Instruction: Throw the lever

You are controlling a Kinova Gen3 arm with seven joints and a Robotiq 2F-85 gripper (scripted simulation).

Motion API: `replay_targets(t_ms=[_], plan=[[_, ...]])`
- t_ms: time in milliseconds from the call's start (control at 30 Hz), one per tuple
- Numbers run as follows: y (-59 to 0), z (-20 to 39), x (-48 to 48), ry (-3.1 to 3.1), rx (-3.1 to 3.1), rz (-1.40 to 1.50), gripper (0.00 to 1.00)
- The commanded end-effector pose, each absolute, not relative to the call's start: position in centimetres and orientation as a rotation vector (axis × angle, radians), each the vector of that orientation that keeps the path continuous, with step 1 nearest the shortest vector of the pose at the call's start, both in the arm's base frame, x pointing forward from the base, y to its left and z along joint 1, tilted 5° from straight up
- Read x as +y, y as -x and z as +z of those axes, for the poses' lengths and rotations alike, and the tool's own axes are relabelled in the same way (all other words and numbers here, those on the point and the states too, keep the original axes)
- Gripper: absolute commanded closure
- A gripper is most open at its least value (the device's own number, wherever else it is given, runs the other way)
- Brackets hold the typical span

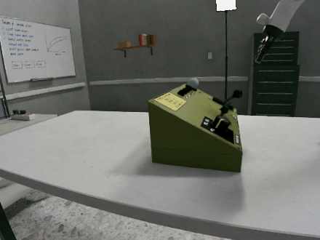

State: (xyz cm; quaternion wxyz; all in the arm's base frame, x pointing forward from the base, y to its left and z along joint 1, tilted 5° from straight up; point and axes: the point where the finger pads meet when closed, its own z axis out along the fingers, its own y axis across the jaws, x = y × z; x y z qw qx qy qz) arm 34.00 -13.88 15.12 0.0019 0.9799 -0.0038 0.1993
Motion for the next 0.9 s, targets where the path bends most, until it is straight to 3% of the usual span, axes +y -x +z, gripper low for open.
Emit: replay_targets(t_ms=[0, 533, 567, 867], plan=[[-37.1, 13.2, -15.9, -3.080, 0.017, 0.622, 0.00], [-39.6, 11.1, -17.8, -3.086, 0.036, 0.616, 0.00], [-39.6, 11.1, -17.8, -3.086, 0.036, 0.616, 0.23], [-39.6, 11.1, -17.8, -3.086, 0.036, 0.616, 0.23]])
